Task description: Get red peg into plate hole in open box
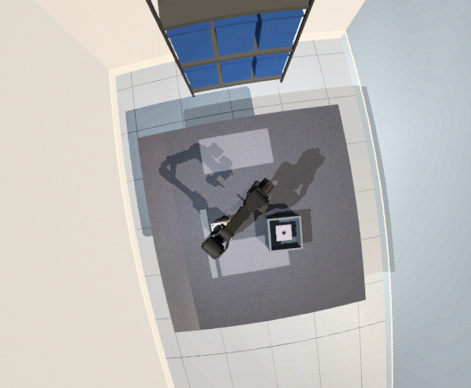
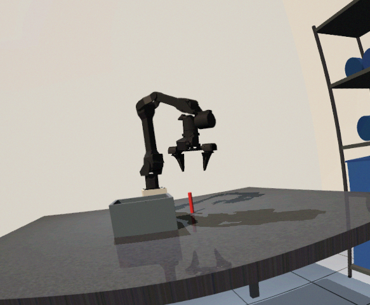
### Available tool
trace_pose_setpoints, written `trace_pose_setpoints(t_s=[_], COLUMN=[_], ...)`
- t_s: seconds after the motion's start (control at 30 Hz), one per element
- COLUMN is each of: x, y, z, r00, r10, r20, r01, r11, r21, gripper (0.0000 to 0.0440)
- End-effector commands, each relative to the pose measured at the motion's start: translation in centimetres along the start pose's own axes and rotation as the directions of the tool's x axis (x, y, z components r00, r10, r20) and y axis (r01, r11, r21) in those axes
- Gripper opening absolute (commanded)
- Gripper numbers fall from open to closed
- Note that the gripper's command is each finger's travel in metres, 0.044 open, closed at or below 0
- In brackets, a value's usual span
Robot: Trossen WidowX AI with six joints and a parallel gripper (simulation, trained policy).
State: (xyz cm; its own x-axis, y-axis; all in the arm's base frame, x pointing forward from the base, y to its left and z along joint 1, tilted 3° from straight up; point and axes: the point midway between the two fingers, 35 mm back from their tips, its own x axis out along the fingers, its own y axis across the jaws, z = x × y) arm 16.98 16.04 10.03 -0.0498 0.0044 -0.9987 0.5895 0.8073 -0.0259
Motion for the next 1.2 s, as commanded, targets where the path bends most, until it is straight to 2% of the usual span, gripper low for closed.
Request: trace_pose_setpoints(t_s=[0.0, 0.43, 1.0, 1.07, 1.17], x=[1.1, 5.6, 12.4, 13.0, 14.0], y=[-0.9, -2.4, -2.2, -2.2, -2.4], z=[0.1, 0.3, 1.1, 1.2, 1.2], r00=[0.998, 0.981, 0.982, 0.982, 0.98], r10=[-0.063, -0.194, -0.183, -0.182, -0.19], r20=[-0.002, 0.001, 0.054, 0.058, 0.057], r01=[0.063, 0.194, 0.181, 0.18, 0.188], r11=[0.998, 0.98, 0.982, 0.983, 0.981], r21=[0.016, 0.044, 0.047, 0.042, 0.04], gripper=[0.044, 0.044, 0.0439, 0.0424, 0.0352])
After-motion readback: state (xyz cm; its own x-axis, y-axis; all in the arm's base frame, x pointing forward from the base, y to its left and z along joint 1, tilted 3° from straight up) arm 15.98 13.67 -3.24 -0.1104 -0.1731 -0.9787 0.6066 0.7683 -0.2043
